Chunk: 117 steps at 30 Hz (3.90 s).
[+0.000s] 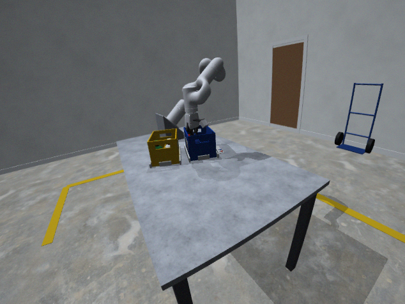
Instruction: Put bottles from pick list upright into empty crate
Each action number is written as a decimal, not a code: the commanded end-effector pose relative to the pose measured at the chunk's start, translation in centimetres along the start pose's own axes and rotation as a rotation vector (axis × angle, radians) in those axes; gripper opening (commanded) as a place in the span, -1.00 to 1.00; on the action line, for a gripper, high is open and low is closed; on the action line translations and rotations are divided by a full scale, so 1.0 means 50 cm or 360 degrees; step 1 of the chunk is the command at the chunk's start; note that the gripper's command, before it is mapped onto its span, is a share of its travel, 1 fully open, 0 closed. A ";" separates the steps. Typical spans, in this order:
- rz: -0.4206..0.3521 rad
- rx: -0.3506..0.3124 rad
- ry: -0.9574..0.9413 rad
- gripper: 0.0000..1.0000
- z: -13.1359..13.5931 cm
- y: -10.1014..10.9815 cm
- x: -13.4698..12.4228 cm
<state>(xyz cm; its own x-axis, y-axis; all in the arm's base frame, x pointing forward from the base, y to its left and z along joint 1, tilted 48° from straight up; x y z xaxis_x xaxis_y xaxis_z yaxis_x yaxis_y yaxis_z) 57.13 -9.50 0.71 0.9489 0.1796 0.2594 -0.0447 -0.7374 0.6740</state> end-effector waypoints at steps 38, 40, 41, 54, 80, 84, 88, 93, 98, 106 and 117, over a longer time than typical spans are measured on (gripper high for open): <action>0.0003 -0.0002 0.0001 -1.00 0.001 -0.010 0.001; 0.0003 -0.0002 0.0001 -1.00 0.001 -0.010 0.001; 0.0003 -0.0002 0.0001 -1.00 0.001 -0.010 0.001; 0.0003 -0.0002 0.0001 -1.00 0.001 -0.010 0.001; 0.0003 -0.0002 0.0001 0.29 0.001 -0.017 0.001; 0.0003 -0.0002 0.0001 0.29 0.001 -0.017 0.001; 0.0003 -0.0002 0.0001 0.29 0.001 -0.017 0.001; 0.0003 -0.0002 0.0001 0.29 0.001 -0.017 0.001; 0.0003 -0.0002 0.0001 0.29 0.001 -0.017 0.001; 0.0003 -0.0002 0.0001 0.29 0.001 -0.017 0.001; 0.0003 -0.0002 0.0001 0.29 0.001 -0.017 0.001</action>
<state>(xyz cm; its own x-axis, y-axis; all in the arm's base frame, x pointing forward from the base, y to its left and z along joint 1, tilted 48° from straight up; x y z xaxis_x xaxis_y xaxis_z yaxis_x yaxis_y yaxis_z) 57.19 -8.80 0.07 0.9489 0.1795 0.2597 -0.0450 -0.7373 0.6741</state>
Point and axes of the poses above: the point where the finger pads meet when closed, its own y axis back along the fingers, its own z axis across the jaws, x = y × z, the point moved 4 cm from there along y, back along the fingers, and after that the axes turned 2 degrees about -y, right-handed, at the moved point
